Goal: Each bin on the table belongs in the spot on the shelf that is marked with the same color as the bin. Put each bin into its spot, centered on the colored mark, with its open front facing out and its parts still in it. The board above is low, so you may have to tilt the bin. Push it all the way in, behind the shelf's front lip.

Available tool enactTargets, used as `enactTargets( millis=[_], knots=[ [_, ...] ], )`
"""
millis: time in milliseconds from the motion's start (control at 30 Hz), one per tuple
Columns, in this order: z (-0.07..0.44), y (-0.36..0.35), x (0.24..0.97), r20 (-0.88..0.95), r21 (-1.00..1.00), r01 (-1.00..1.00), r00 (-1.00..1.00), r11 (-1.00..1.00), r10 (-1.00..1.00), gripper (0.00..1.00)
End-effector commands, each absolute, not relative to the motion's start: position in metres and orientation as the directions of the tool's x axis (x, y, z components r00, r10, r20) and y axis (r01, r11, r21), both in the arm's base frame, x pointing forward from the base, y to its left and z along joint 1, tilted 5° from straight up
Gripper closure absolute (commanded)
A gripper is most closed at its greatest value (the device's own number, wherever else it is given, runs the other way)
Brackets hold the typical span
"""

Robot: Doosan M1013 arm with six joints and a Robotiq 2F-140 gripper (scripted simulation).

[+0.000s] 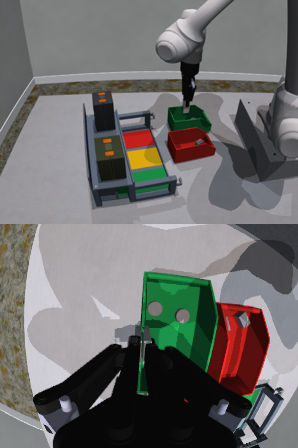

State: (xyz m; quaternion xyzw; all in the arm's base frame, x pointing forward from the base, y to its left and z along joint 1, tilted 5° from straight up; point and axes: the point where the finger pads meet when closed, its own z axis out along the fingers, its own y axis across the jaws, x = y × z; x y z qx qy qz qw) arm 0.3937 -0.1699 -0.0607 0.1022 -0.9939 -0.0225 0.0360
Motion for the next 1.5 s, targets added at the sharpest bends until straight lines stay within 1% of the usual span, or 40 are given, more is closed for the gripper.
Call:
enactTargets(
  millis=[0,1467],
  knots=[
    [-0.059,-0.17,0.394,0.067,0.052,-0.202,-0.977,0.978,-0.205,0.9],
    [-0.015,-0.172,0.397,0.067,0.052,-0.202,-0.977,0.978,-0.205,0.9]
  ],
)
